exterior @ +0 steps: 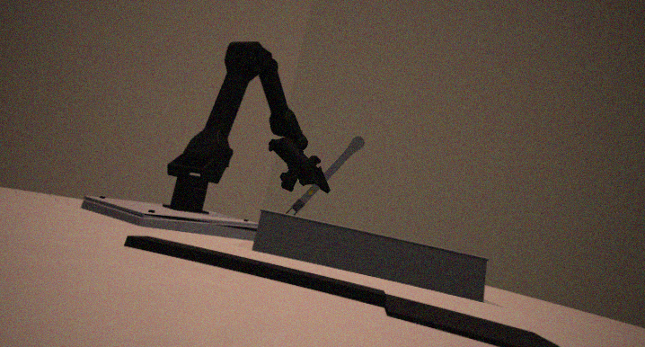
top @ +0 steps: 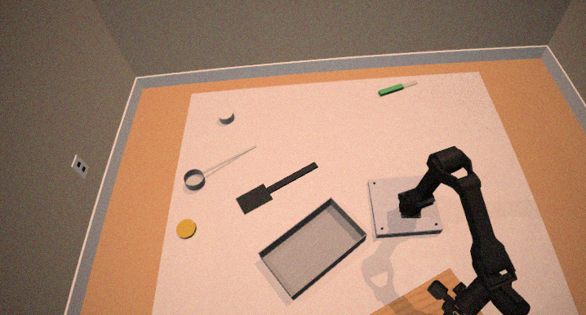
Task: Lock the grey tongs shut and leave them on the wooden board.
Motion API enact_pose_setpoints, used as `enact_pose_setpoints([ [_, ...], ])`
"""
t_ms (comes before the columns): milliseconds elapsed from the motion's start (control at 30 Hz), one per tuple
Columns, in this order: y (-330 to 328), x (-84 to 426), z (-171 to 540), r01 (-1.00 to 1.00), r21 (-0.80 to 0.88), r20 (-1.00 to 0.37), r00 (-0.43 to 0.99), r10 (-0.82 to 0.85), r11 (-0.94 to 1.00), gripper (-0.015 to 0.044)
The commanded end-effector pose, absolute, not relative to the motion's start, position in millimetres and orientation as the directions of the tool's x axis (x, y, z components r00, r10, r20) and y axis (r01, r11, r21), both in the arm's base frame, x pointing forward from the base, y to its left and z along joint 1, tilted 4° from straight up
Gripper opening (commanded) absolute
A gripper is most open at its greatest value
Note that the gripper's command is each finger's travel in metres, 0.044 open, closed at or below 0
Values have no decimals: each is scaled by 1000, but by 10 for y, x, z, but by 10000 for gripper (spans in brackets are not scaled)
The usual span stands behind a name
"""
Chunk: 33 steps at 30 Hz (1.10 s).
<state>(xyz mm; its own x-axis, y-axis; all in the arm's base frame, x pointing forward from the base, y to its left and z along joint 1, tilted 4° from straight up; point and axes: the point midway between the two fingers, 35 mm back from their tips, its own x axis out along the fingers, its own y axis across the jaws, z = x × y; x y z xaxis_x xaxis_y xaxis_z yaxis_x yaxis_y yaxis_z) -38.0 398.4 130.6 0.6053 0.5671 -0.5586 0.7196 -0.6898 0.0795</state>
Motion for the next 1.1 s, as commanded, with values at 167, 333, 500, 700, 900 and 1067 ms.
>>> enact_pose_setpoints([
  [167,4107,-340,1277,733,97,-689,538,486,-674,-150],
  [333,4140,-311,1261,738,102,-758,492,428,-668,-150],
  [500,4153,-281,1255,740,104,-820,442,365,-664,-150],
  [700,4145,-251,1261,742,101,-883,373,284,-663,-150],
  [900,4117,-226,1285,739,91,-934,296,200,-667,-150],
  [1067,4079,-209,1320,732,79,-966,224,129,-677,-150],
])
